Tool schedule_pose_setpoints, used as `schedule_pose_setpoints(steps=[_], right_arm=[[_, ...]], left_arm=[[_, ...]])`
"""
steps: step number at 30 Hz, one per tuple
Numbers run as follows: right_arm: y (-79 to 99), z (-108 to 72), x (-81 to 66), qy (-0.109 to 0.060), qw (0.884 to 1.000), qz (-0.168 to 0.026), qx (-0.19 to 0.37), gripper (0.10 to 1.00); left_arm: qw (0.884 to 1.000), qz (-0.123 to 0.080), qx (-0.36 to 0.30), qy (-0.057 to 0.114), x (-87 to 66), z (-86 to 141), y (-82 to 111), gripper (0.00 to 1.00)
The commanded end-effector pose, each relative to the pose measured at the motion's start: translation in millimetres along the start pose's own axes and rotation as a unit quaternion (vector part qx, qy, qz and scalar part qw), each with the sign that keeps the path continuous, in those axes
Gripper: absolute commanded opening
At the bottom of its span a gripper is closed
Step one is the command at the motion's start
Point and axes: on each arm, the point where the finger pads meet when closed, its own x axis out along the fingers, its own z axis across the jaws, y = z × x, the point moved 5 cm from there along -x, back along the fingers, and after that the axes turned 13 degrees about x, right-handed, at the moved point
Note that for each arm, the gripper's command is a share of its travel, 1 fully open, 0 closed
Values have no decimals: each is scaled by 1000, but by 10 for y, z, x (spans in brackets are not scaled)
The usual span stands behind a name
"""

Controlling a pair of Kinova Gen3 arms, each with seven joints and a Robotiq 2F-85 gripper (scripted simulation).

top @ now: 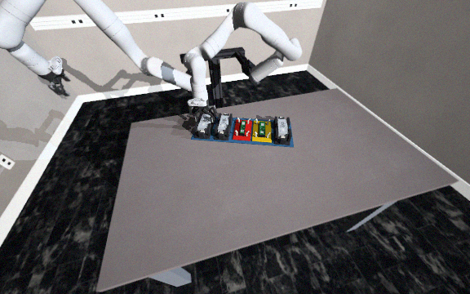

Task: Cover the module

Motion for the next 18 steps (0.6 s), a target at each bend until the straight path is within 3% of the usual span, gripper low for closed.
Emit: schedule_pose_setpoints(steps=[1,18], right_arm=[[-3,-3,-4,0,1000,-1,0,999],[-3,-3,-4,0,1000,-1,0,999]], left_arm=[[1000,-1,3,-1,18,11,-20,999],[1000,-1,3,-1,88,9,-3,999]])
